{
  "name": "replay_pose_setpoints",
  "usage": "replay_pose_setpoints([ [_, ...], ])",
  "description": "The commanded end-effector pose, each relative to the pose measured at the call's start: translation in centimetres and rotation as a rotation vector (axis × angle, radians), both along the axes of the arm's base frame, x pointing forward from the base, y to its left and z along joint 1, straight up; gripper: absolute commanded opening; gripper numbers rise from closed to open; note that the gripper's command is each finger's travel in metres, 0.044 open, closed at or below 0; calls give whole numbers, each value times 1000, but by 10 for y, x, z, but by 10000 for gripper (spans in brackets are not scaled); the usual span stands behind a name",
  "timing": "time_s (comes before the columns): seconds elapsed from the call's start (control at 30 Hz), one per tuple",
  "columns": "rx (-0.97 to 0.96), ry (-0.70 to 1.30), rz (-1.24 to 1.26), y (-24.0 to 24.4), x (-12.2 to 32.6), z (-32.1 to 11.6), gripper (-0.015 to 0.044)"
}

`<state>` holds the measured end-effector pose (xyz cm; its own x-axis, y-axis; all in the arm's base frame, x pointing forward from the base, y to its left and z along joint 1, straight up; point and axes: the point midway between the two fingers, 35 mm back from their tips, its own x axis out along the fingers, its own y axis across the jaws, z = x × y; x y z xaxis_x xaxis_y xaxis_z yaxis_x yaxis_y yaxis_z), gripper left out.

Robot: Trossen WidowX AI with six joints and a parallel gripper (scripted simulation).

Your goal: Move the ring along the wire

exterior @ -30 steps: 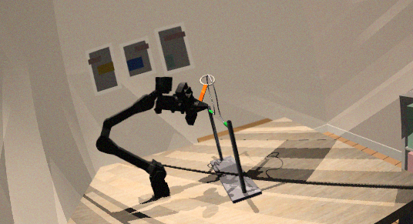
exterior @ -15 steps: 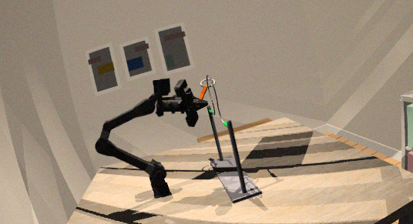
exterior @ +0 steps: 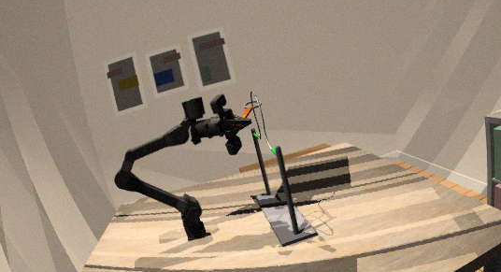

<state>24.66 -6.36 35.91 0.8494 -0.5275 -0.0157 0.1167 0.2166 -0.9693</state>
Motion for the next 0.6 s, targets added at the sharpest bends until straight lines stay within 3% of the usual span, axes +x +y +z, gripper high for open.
replay_pose_setpoints([
  [0.0, -50, 2, -3, -1, -1, 0, -150],
  [0.57, -291, -3, -5, -2, -2, 12, -150],
])
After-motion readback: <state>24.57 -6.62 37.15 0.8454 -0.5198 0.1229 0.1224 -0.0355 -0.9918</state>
